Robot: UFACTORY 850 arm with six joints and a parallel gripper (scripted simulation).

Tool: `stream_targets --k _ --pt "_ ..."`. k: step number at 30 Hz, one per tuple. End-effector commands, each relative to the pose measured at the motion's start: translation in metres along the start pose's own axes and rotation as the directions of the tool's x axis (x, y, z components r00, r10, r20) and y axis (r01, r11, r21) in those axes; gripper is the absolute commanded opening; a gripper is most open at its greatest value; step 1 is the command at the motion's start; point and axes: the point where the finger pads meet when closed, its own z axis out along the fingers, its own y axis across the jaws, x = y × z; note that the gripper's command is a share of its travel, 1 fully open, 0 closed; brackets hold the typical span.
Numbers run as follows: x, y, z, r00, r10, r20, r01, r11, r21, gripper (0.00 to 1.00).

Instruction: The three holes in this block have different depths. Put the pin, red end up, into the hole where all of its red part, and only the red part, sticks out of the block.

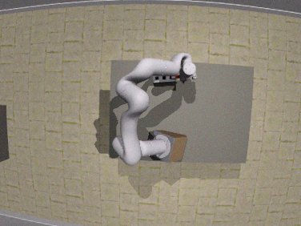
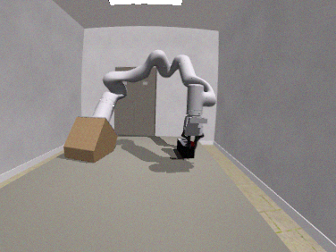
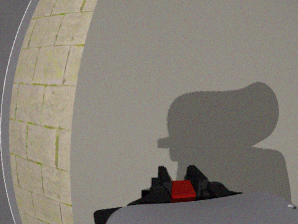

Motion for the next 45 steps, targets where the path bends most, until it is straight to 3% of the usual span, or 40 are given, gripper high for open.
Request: stream_targets --k 1,9,10,13,15,26,27,29,32,43,44,45 --pt "0.000 -0.001 -0.001 1.000 -0.001 -0.001 0.001 1.000 0.002 0.00" --pt "0.000 -0.001 -0.001 1.000 -0.001 -0.001 0.001 1.000 0.002 0.00" --pt "0.001 -0.001 -0.071 1.000 -0.001 -0.001 0.001 1.000 0.002 0.00" --pt "0.001 0.000 -0.078 1.000 -0.001 -0.001 0.001 1.000 0.002 0.00" --pt "0.001 0.000 -0.101 1.000 -0.001 -0.001 0.001 1.000 0.002 0.00" --pt "0.001 0.000 -0.101 1.000 -0.001 -0.001 0.001 1.000 0.002 0.00" --pt "0.002 0.000 -0.169 1.000 0.000 -0.002 0.000 1.000 0.002 0.00" --pt "0.001 0.000 -0.171 1.000 0.000 -0.002 0.000 1.000 0.002 0.00" --pt "0.002 0.000 -0.198 1.000 0.000 -0.002 0.000 1.000 0.002 0.00" --pt "0.002 0.000 -0.198 1.000 0.000 -0.002 0.000 1.000 0.002 0.00" --pt "0.002 0.000 -0.232 1.000 0.000 -0.003 0.000 1.000 0.002 0.00" --pt "0.002 0.000 -0.232 1.000 0.000 -0.003 0.000 1.000 0.002 0.00"
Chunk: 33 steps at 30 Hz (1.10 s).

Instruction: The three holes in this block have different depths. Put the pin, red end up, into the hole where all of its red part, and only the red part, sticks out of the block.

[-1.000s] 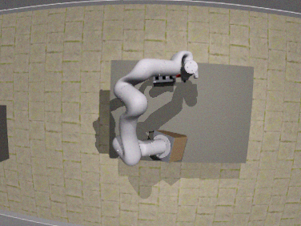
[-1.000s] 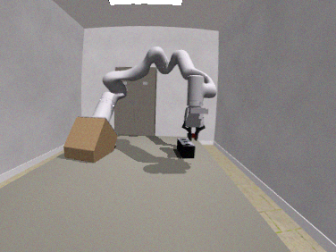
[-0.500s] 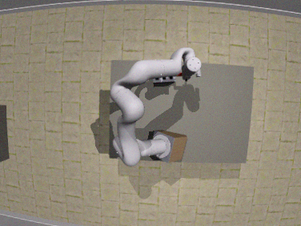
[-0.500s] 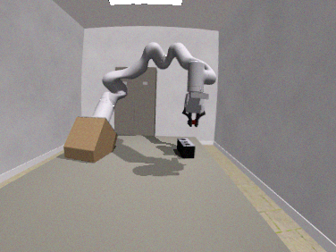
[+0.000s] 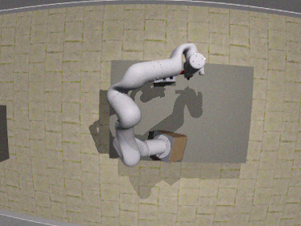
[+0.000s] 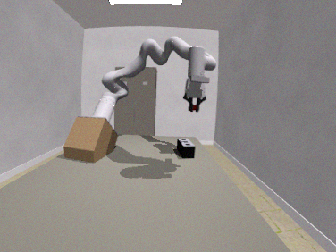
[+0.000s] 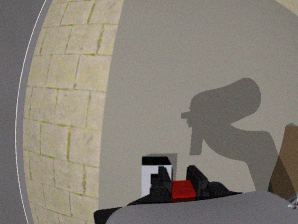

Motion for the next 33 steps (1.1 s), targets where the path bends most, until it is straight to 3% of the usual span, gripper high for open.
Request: stream_targets --k 1,15,16,32,33 --pt "0.0009 -0.0010 -0.0354 1.000 -0.001 -0.004 0.001 1.000 0.004 0.00" --pt "0.0009 -0.0010 -0.0354 1.000 -0.001 -0.004 0.001 1.000 0.004 0.00" --pt "0.0009 -0.0008 -0.0348 0.960 0.001 -0.279 0.001 1.000 0.005 0.00" --pt "0.0009 -0.0008 -0.0348 0.954 0.001 -0.299 0.001 1.000 0.005 0.00" --pt "0.0007 -0.0007 -0.0352 0.838 0.002 -0.545 0.002 1.000 0.006 0.00"
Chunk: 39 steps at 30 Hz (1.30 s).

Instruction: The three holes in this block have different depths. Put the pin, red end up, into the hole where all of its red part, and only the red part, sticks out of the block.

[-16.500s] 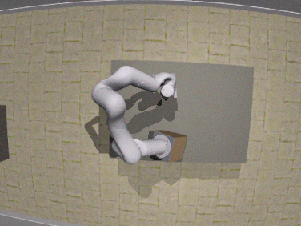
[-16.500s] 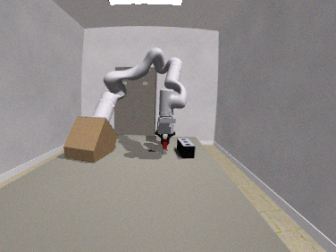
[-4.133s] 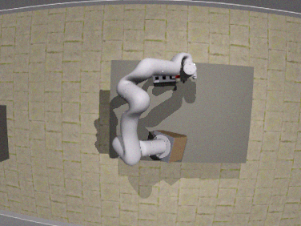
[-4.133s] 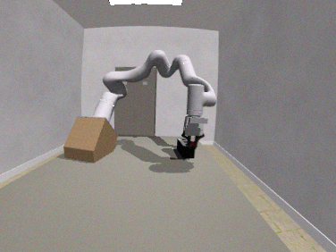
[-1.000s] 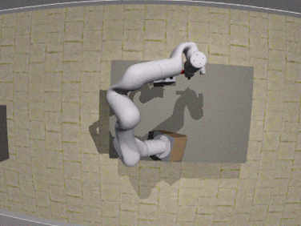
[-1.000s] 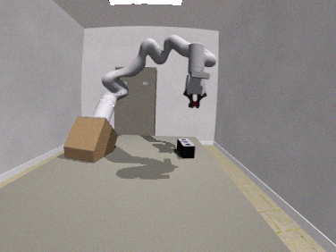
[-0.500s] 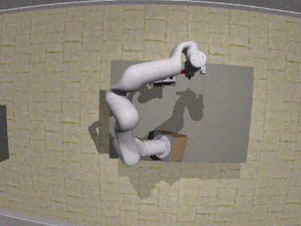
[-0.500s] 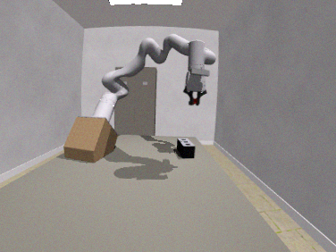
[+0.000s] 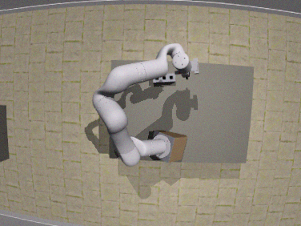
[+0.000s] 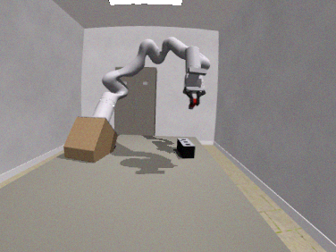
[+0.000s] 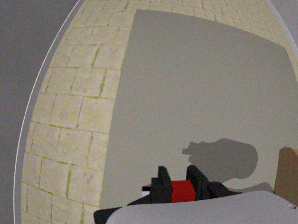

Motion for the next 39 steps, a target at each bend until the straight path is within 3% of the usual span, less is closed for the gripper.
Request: stream_targets --k 1,16,17,33,34,39 --pt "0.0004 -0.0007 -0.0014 0.961 0.000 -0.277 0.001 1.000 0.003 0.00" --pt "0.0004 -0.0007 -0.0014 0.957 0.000 -0.289 0.001 1.000 0.003 0.00" --pt "0.0000 -0.0014 -0.0020 0.845 0.001 -0.534 0.006 1.000 0.012 0.00" --pt "0.0000 -0.0014 -0.0020 0.838 0.001 -0.545 0.006 1.000 0.012 0.00" --pt "-0.0012 -0.0026 -0.0020 0.717 0.005 -0.697 0.035 0.999 0.042 0.00" --pt "-0.0012 -0.0026 -0.0020 0.705 0.005 -0.709 0.033 0.999 0.041 0.00"
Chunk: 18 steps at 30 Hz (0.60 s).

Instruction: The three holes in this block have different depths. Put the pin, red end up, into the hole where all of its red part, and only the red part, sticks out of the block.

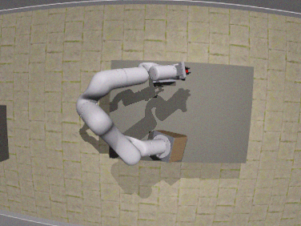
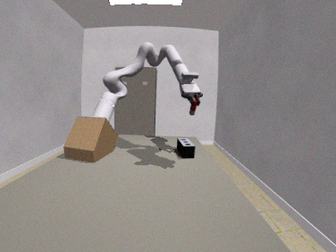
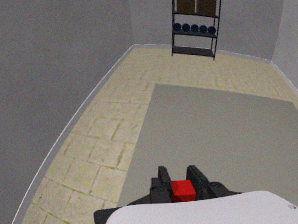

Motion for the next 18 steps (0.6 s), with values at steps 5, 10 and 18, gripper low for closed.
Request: stream_targets --k 5,10,18 --pt "0.0018 -0.0006 0.0001 0.967 -0.013 -0.255 -0.009 0.996 -0.085 0.00" --pt "0.0018 -0.0006 0.0001 0.967 -0.013 -0.255 -0.009 0.996 -0.085 0.00" --pt "0.0019 -0.0007 0.0000 0.957 -0.017 -0.290 0.004 0.999 -0.047 0.00"
